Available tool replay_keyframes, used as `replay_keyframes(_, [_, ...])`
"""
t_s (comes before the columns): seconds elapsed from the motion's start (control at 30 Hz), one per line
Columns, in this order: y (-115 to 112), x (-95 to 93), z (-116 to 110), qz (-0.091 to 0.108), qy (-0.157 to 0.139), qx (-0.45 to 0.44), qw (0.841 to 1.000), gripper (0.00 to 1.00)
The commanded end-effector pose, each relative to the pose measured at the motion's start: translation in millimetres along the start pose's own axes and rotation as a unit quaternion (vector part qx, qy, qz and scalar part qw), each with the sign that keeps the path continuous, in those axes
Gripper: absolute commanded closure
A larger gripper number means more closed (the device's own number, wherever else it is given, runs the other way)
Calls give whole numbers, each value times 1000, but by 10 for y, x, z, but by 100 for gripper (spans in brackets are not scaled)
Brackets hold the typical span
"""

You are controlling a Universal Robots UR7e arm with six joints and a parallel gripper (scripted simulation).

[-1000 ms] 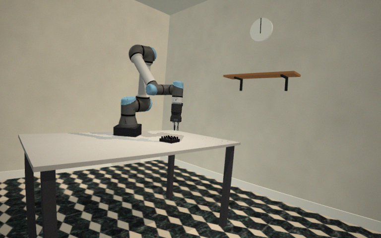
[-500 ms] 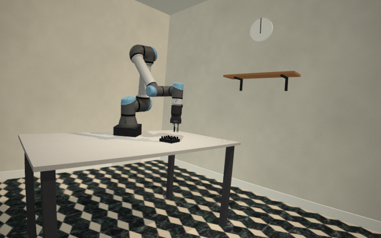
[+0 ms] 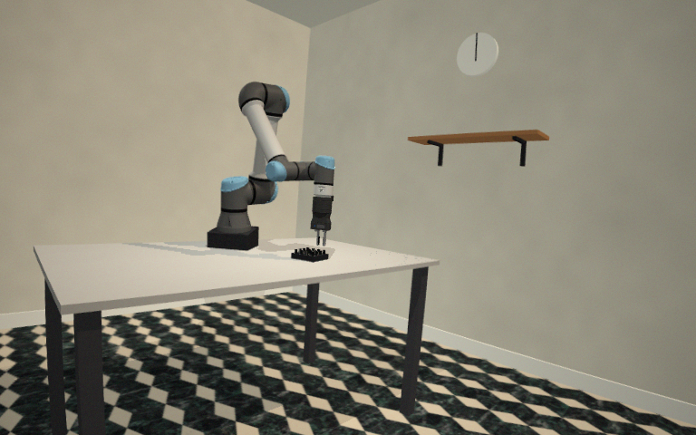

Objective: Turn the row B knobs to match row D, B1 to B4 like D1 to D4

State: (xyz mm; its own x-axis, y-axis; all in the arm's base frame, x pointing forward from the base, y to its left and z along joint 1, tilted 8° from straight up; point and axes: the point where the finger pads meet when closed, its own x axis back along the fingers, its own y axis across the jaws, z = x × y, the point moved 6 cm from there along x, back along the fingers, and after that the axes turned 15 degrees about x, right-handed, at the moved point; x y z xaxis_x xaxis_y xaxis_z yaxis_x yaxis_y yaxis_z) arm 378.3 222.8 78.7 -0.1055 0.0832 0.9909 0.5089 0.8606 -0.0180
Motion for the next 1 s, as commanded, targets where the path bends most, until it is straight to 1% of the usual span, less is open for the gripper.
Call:
replay_keyframes(0.0, [4,-30,-2,-1,-1,0,1000,54])
replay_keyframes(0.4, [5,-127,-1,-1,-1,0,1000,54])
replay_keyframes(0.97, [5,-144,-1,-1,-1,0,1000,54])
